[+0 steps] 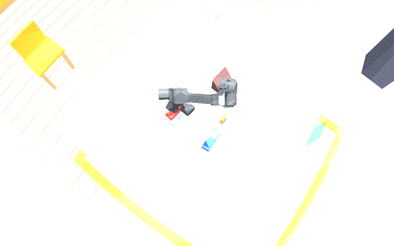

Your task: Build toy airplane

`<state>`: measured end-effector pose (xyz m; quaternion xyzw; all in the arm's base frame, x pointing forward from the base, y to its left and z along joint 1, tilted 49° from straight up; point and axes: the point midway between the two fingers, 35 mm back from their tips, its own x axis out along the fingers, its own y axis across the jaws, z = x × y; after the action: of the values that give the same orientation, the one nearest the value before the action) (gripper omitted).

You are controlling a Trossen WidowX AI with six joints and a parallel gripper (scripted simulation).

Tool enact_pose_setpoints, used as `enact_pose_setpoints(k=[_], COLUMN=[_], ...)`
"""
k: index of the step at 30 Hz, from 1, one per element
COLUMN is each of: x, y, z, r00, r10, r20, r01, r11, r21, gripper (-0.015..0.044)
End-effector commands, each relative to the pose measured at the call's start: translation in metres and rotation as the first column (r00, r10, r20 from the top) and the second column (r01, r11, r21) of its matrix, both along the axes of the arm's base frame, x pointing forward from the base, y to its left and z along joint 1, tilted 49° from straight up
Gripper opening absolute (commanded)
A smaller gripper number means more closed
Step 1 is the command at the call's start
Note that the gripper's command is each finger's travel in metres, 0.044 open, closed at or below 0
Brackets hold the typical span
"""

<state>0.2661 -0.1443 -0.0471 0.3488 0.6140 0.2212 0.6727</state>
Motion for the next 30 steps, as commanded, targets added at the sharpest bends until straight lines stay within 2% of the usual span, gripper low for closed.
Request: enact_pose_setpoints(k=[1,14,19,24,30], x=[0.0,0.002,0.002,0.002,0.002], y=[0.005,0.017,0.016,0.016,0.016], z=[-0.004,-0.015,-0.014,-0.014,-0.014], r00=[1.0,1.0,1.0,1.0,1.0], r10=[-0.004,-0.003,0.001,0.001,0.001], r20=[-0.003,-0.002,0.0,0.0,0.0], r01=[0.004,0.003,-0.001,-0.001,-0.001], r11=[1.0,1.0,1.0,1.0,1.0], r21=[0.004,0.006,0.002,0.002,0.002], gripper=[0.0195,0.0195,0.0161,0.003,0.0188])
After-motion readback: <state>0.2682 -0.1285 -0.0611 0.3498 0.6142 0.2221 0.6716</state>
